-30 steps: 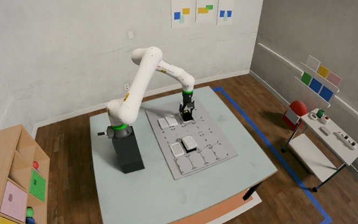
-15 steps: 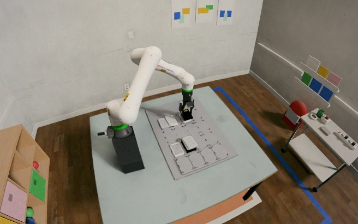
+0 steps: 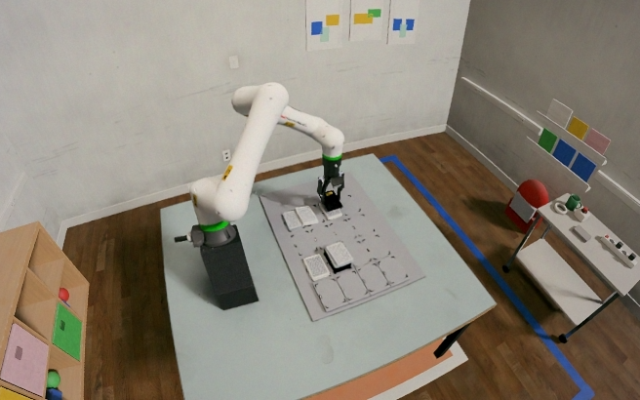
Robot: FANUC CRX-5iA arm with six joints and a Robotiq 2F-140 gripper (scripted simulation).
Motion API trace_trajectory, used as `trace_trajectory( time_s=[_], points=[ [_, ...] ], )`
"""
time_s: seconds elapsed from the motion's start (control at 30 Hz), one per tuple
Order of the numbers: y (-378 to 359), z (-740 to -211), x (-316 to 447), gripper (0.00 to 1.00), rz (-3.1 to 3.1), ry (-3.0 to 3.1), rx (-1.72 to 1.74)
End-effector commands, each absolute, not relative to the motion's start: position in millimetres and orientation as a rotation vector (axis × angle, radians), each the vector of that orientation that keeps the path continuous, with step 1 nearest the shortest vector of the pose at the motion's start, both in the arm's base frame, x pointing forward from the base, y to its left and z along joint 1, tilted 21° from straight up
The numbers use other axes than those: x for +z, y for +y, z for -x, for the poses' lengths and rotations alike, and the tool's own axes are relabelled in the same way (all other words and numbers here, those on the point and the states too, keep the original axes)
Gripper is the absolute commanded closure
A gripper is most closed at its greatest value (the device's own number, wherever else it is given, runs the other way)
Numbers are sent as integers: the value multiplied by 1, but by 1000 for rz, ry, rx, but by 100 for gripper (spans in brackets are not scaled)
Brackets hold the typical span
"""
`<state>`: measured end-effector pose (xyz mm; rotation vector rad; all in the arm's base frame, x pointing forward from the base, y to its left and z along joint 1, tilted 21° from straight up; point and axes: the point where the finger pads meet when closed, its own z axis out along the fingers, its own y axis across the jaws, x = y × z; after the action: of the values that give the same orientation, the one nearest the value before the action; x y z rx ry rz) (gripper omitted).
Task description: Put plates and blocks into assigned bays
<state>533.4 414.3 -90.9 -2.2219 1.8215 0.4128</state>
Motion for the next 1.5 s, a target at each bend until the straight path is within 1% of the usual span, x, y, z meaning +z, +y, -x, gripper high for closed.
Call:
trace_trajectory(
  time_s=[0.0, 1.47],
  points=[
    [415, -534, -90, 90, 2221, 1821, 411],
    [428, -532, -130, 90, 2221, 1821, 411]
  ],
)
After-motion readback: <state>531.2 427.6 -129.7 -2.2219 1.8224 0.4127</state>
